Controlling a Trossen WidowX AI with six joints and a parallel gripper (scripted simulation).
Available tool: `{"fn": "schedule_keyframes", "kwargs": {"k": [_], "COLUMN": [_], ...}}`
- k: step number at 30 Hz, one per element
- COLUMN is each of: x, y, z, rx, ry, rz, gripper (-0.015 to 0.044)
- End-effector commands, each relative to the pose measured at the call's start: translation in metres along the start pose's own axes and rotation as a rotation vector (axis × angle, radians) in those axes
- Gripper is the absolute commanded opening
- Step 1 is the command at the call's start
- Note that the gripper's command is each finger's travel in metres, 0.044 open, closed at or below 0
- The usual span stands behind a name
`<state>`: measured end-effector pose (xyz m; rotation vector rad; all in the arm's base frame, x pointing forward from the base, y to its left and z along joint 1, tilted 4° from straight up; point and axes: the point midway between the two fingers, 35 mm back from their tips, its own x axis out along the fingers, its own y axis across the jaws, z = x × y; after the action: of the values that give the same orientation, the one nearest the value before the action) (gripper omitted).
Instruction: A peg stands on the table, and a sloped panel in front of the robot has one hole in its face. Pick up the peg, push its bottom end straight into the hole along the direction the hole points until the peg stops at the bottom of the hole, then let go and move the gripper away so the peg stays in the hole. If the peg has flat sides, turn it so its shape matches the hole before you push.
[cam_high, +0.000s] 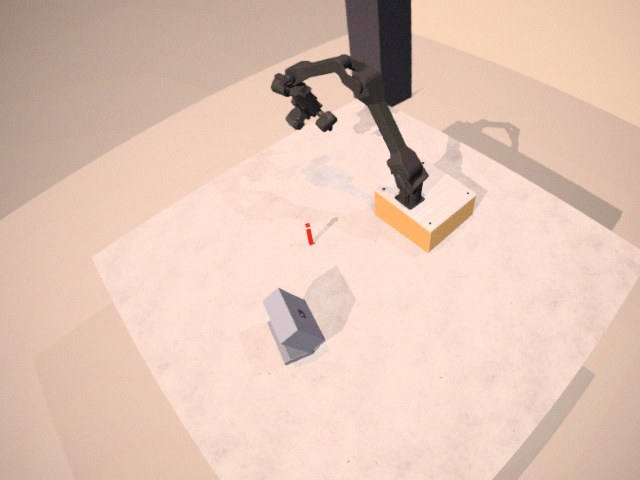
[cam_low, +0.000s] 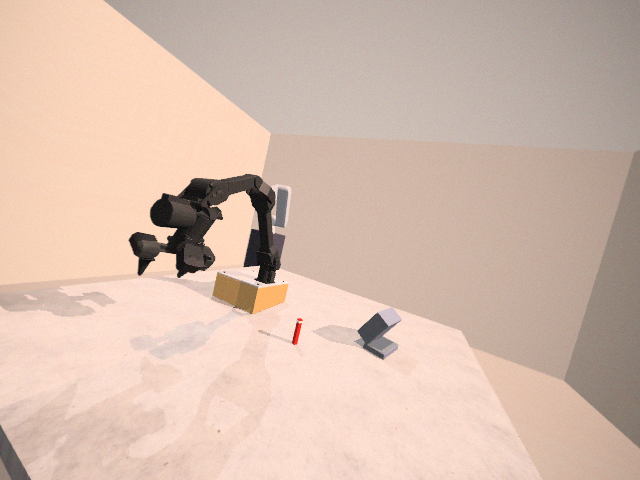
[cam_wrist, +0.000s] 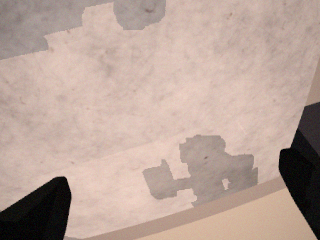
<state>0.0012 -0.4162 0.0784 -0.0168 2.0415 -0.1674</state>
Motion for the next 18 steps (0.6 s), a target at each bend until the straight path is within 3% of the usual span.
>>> {"fn": "schedule_keyframes", "kwargs": {"k": [1, 18], "x": [-0.006, -0.035], "y": [0.008, 0.050], "z": [0.017, 0.094], "rx": [0.004, 0.068], "ry": [-0.025, -0.151], "rz": [-0.008, -0.025], "gripper": [0.0440, 0.0440]}}
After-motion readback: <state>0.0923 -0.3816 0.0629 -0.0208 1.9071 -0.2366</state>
